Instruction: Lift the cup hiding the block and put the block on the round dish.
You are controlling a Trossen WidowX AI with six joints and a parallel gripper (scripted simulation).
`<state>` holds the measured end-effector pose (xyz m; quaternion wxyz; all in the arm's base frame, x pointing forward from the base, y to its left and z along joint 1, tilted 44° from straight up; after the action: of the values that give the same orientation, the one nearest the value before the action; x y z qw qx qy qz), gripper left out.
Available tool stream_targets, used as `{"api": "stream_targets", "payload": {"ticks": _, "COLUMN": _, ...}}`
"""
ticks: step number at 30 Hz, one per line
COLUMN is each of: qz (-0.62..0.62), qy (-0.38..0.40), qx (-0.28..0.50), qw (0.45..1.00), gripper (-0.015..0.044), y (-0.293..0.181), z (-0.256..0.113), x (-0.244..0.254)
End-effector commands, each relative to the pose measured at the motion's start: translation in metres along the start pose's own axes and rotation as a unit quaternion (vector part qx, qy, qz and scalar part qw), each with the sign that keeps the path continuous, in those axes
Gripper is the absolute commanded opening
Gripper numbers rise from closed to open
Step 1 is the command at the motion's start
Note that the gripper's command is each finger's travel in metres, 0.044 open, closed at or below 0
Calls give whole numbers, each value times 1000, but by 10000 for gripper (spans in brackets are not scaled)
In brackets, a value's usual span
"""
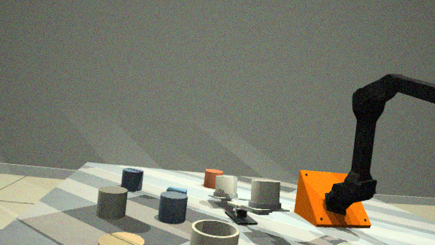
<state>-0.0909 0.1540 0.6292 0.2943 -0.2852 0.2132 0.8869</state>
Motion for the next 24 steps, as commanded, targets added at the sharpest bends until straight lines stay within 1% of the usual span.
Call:
{"api": "stream_targets", "payload": {"ticks": 1, "qz": -1, "qy": 0, "qx": 1, "qw": 1000, "gripper": 426, "y": -1, "z": 0, "x": 0}}
{"api": "stream_targets", "payload": {"ticks": 2, "qz": -2, "qy": 1, "qx": 5, "qw": 1000, "gripper": 440, "y": -2, "z": 0, "x": 1}}
{"api": "stream_targets", "payload": {"ticks": 5, "qz": -14, "qy": 8, "qx": 29, "qw": 999, "gripper": 440, "y": -14, "z": 0, "x": 5}}
{"api": "stream_targets", "payload": {"ticks": 12, "qz": -55, "qy": 33, "qx": 115, "qw": 991, "gripper": 440, "y": -57, "z": -6, "x": 19}}
{"api": "stream_targets", "payload": {"ticks": 18, "qz": -88, "qy": 55, "qx": 193, "qw": 976, "gripper": 440, "y": -99, "z": -16, "x": 27}}
{"api": "stream_targets", "payload": {"ticks": 24, "qz": -105, "qy": 81, "qx": 245, "qw": 960, "gripper": 440, "y": -133, "z": -28, "x": 33}}
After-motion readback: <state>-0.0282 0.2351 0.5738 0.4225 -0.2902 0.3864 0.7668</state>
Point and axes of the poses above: the point midway between the two fingers, 35 mm back from their tips, its own z axis out along the fingers, its own x axis across the jaws, y = z × x, the point moved 2 cm from there along -z, back along the fingers, and after that the axes turned 15 degrees about z, right-handed, at the moved point
